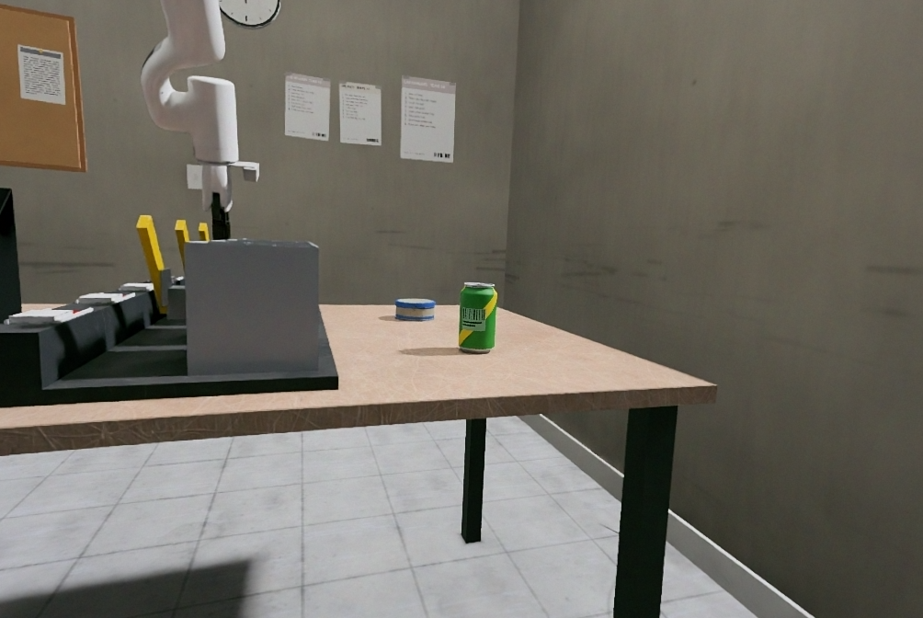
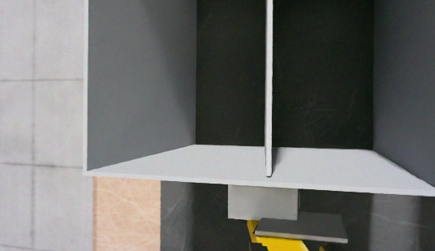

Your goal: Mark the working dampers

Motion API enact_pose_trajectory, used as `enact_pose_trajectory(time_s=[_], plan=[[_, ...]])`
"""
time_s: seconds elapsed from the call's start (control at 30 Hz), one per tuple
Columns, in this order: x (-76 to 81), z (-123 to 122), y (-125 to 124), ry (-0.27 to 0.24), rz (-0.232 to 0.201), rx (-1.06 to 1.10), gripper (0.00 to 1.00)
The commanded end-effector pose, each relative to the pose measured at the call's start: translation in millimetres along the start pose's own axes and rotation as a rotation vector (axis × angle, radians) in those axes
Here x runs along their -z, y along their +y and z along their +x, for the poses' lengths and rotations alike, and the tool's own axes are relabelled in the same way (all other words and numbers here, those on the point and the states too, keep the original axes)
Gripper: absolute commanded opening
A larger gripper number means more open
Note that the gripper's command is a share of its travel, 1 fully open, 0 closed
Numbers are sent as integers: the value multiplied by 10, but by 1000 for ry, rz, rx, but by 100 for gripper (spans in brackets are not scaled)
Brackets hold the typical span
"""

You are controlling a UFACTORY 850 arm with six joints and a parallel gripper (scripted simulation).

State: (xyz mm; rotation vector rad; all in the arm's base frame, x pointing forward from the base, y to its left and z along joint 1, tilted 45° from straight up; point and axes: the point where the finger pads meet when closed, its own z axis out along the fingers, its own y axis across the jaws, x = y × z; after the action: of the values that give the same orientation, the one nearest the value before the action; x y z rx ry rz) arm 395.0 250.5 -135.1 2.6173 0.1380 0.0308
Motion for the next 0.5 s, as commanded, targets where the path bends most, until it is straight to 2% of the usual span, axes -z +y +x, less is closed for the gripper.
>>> enact_pose_trajectory(time_s=[0.0, 0.3, 0.37, 0.47], plan=[[7, 8, 32, 3, 41, 0, 19], [-3, 8, 138, 2, 147, 0, 19], [-3, 8, 138, 2, 147, 0, 19], [-9, 8, 177, 3, 186, 0, 19]])
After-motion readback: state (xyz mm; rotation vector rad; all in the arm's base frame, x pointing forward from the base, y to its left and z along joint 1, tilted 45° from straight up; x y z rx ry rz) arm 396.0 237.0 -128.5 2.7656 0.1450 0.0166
